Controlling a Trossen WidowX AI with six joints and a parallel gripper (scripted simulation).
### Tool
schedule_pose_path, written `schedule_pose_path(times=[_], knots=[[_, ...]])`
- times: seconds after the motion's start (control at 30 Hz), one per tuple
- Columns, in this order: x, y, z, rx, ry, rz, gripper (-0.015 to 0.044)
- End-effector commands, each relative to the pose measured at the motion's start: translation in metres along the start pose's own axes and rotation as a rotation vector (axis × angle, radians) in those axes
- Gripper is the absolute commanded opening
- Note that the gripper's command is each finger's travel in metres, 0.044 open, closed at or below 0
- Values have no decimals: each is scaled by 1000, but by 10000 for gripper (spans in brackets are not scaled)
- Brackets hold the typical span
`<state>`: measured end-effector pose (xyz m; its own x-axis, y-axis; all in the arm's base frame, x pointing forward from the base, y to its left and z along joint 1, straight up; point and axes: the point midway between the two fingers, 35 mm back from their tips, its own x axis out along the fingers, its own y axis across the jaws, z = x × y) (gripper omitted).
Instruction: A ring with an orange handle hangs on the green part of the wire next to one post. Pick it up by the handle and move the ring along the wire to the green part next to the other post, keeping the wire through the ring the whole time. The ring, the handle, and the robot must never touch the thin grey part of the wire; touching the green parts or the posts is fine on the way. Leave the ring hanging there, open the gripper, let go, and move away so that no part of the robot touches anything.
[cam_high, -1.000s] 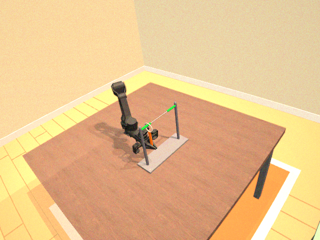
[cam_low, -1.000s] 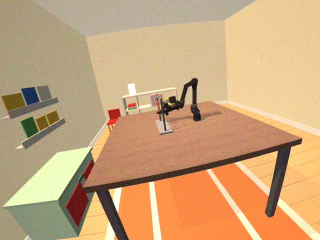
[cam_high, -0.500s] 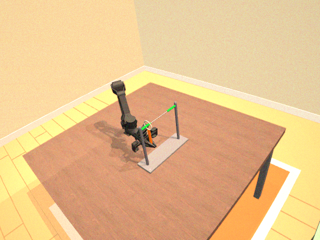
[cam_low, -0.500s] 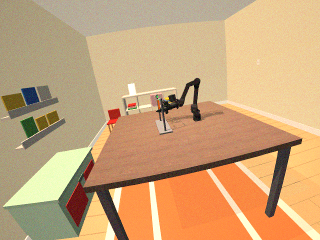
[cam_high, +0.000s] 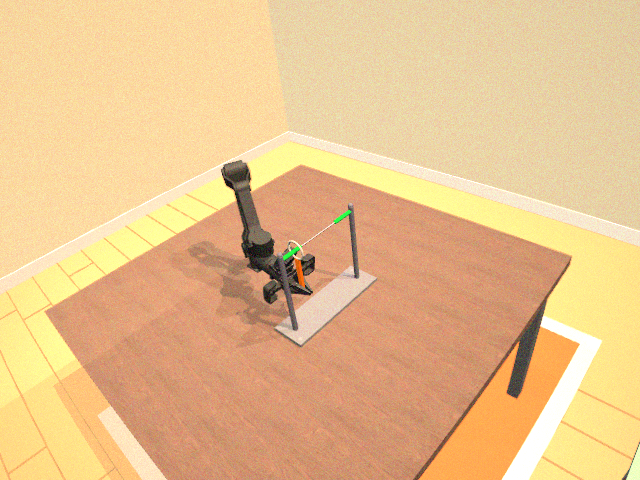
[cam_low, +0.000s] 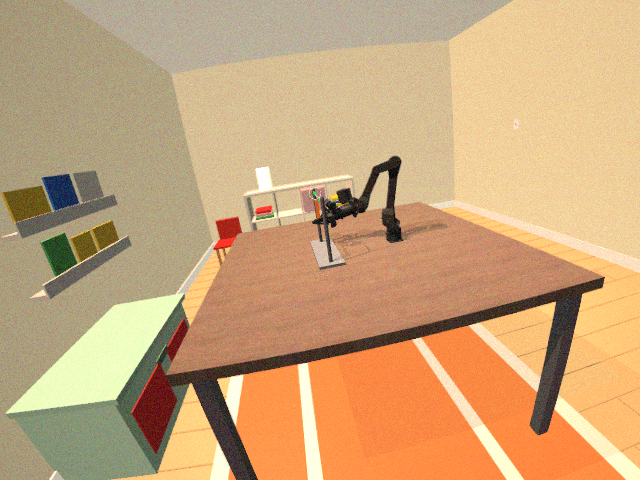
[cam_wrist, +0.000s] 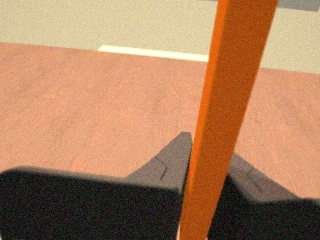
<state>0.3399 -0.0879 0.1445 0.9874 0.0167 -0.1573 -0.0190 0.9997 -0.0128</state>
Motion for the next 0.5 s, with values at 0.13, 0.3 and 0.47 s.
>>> schedule_pose_path(times=[0.13,0.3,0.47], knots=[[0,2,0,-3,-1,6,-150],[0,7,1,-2,0,8,-150],[0,12,1,-1,1,9,-150]])
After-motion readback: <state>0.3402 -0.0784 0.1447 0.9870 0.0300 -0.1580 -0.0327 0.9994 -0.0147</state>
